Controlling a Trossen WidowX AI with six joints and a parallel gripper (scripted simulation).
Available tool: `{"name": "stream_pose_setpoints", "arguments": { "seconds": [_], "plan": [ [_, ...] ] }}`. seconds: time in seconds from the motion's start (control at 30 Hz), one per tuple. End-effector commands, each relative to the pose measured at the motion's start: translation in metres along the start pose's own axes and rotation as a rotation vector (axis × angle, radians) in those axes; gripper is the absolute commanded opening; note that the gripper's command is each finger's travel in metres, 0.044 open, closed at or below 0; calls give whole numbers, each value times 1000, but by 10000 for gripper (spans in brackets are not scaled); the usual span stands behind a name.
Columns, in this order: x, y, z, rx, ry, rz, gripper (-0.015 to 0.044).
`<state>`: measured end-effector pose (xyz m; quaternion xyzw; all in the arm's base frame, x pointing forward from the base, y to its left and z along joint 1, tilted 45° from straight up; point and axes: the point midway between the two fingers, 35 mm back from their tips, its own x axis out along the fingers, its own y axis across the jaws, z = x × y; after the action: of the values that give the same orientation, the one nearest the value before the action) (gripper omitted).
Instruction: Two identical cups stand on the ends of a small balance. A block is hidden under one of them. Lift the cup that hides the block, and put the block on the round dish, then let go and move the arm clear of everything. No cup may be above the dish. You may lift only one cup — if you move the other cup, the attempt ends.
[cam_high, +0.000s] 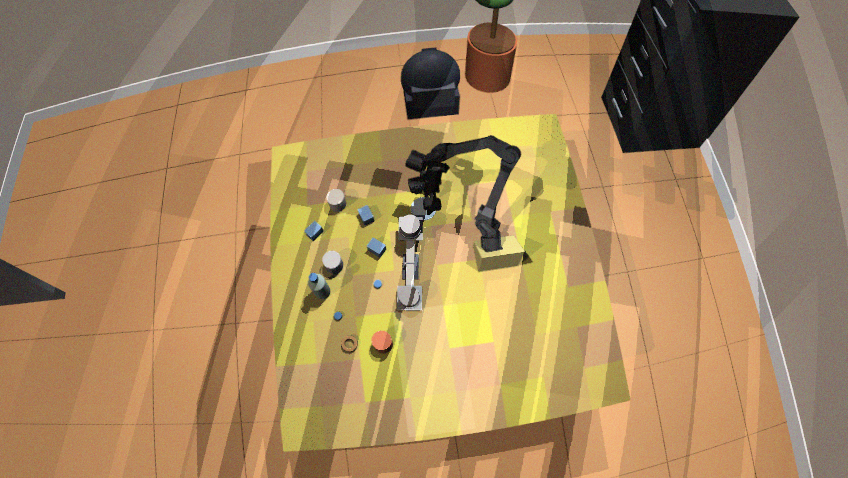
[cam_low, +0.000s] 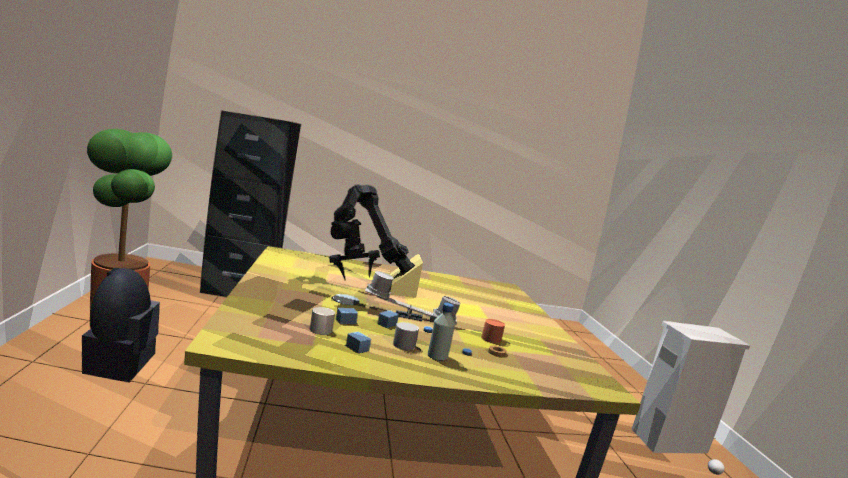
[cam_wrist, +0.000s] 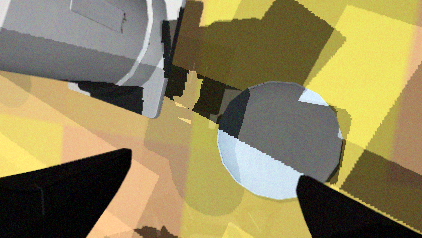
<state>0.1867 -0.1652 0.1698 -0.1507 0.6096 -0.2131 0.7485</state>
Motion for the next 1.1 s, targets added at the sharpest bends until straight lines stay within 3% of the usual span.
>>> {"name": "stream_pose_setpoints", "arguments": {
  "seconds": [0.0,0.53,1.07],
  "plan": [
    [3,23,5,5,35,8,440],
    [-7,120,19,-6,60,-100,440],
    [-35,195,8,-42,-146,-263,440]
  ]
}}
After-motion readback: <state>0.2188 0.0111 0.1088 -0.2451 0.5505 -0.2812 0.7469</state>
